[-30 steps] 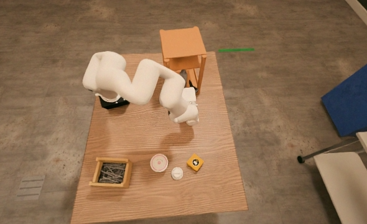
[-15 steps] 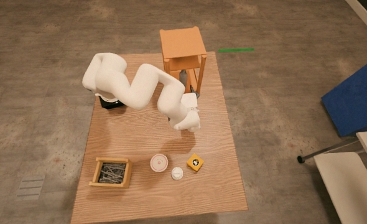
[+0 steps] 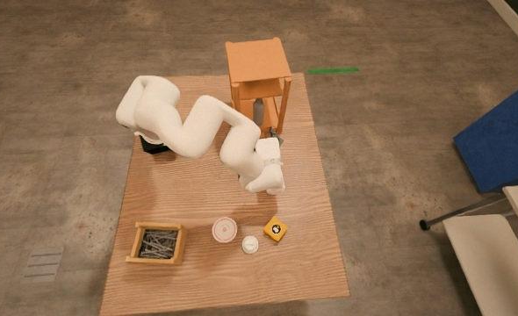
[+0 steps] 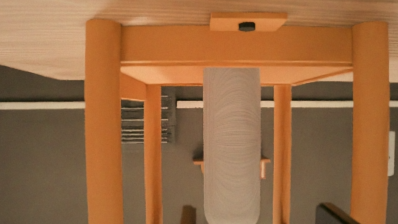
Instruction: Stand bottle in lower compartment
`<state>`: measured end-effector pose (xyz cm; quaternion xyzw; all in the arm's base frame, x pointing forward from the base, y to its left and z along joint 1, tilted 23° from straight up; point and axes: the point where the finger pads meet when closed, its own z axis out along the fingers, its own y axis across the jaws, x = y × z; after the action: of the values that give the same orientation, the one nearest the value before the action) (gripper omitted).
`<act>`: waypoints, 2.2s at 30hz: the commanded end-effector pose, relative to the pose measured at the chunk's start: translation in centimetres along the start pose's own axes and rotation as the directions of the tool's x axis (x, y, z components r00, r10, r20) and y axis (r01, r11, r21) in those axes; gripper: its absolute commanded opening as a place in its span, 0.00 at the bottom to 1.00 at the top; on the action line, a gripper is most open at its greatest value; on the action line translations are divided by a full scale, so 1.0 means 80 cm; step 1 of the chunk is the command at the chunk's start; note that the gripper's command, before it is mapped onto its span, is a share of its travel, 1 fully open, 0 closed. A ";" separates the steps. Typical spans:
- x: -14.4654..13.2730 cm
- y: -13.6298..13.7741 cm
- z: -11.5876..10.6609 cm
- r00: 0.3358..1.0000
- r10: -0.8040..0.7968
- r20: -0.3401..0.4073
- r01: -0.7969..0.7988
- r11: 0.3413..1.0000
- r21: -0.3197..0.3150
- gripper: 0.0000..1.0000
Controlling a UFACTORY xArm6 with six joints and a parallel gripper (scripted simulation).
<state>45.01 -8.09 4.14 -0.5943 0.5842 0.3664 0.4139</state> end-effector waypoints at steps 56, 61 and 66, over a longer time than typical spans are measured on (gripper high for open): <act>-0.054 -0.001 -0.023 1.000 -0.003 -0.001 0.003 1.000 0.000 0.75; -0.066 -0.001 -0.023 1.000 -0.003 -0.001 0.003 1.000 0.000 0.75; -0.085 -0.001 -0.023 1.000 -0.003 -0.001 0.003 1.000 0.000 0.75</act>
<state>44.63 -7.43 10.22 -0.5942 0.5839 0.3669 0.4139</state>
